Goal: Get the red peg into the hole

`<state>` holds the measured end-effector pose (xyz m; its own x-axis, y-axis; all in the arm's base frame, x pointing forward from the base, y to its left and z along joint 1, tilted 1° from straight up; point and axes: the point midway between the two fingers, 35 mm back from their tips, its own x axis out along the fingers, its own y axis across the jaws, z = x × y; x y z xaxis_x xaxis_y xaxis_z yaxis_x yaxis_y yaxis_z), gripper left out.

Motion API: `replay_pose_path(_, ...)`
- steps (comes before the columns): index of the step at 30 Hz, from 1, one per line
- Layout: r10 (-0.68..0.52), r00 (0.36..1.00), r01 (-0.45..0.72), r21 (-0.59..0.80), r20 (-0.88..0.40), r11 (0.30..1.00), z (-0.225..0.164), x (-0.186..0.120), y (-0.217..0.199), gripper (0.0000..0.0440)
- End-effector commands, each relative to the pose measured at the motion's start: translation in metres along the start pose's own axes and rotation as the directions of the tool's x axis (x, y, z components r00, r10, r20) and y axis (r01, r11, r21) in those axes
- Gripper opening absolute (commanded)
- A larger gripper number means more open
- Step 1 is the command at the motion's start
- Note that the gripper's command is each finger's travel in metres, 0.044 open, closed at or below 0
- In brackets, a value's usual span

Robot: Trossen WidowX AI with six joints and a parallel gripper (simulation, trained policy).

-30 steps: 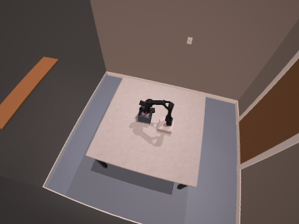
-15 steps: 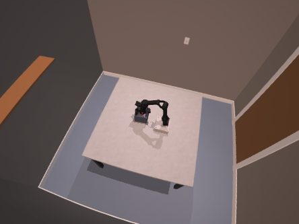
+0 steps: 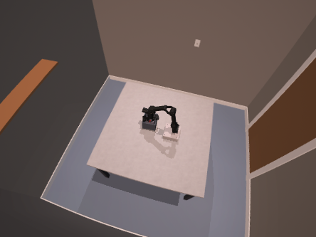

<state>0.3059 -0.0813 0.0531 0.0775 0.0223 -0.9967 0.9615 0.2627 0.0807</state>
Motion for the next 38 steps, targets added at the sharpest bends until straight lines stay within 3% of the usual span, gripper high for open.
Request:
replay_pose_path(1,0.012,0.999,-0.012,0.0,-0.03,1.0,0.002,-0.004,0.003,0.0142)
replay_pose_path(8,0.056,0.994,-0.053,0.032,-0.097,0.998,0.006,-0.022,0.009,0.0182)
replay_pose_path(28,0.222,0.954,-0.208,0.086,-0.203,0.974,0.022,-0.073,0.026,0.0236)
replay_pose_path(38,0.292,0.934,-0.284,0.065,-0.205,0.956,0.035,-0.094,0.033,0.0185)
